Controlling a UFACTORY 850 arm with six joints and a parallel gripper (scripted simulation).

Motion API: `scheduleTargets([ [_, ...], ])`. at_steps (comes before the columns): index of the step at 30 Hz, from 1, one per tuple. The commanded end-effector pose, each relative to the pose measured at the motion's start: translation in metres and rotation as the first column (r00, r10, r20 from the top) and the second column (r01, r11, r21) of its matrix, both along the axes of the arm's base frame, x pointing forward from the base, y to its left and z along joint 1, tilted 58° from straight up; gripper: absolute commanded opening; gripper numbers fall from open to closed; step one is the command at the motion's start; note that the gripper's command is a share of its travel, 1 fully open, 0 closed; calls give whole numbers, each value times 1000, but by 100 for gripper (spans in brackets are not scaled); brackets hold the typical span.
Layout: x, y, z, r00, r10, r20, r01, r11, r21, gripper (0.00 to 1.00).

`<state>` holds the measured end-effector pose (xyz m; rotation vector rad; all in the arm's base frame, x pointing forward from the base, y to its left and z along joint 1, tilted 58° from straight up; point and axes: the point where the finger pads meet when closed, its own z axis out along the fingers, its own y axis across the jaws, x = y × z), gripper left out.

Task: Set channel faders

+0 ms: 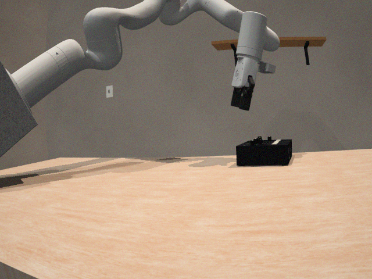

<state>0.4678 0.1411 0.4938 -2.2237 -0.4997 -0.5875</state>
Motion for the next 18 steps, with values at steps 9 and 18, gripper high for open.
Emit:
scheduleTargets([
  [9,64,-90,-1,883,-438,-170,460,878,130,100],
  [18,64,-91,-1,882,-438,-171,461,878,131,100],
])
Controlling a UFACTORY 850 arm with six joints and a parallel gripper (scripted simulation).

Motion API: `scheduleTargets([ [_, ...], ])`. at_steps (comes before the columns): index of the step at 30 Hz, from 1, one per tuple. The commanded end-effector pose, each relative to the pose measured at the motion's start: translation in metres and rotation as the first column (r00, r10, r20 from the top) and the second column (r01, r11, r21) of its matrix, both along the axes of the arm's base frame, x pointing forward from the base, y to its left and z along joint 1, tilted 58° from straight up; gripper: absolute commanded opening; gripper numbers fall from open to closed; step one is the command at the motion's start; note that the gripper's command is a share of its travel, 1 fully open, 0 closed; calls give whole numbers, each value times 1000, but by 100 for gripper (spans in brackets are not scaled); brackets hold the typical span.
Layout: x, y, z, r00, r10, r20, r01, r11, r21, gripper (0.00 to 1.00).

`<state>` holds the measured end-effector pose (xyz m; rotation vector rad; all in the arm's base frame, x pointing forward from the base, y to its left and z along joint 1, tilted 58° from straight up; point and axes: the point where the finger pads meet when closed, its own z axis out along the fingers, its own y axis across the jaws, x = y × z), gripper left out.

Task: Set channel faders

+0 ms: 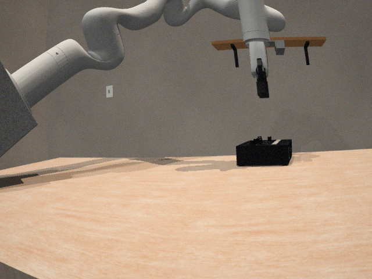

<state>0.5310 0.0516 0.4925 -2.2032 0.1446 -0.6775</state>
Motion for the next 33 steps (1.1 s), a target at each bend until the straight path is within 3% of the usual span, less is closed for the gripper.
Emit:
scheduleTargets([
  [1,1,-1,1,1000,-4,0,4,1000,1,100],
  [6,0,4,-6,1000,7,-20,-7,1000,7,100],
  [9,-12,37,-47,983,82,-162,-74,996,51,100],
  [11,-12,37,-47,983,82,-162,-74,996,51,100],
  [13,-22,56,-71,960,127,-248,-111,991,77,100],
  [33,-24,60,-77,953,138,-268,-120,989,83,100],
])
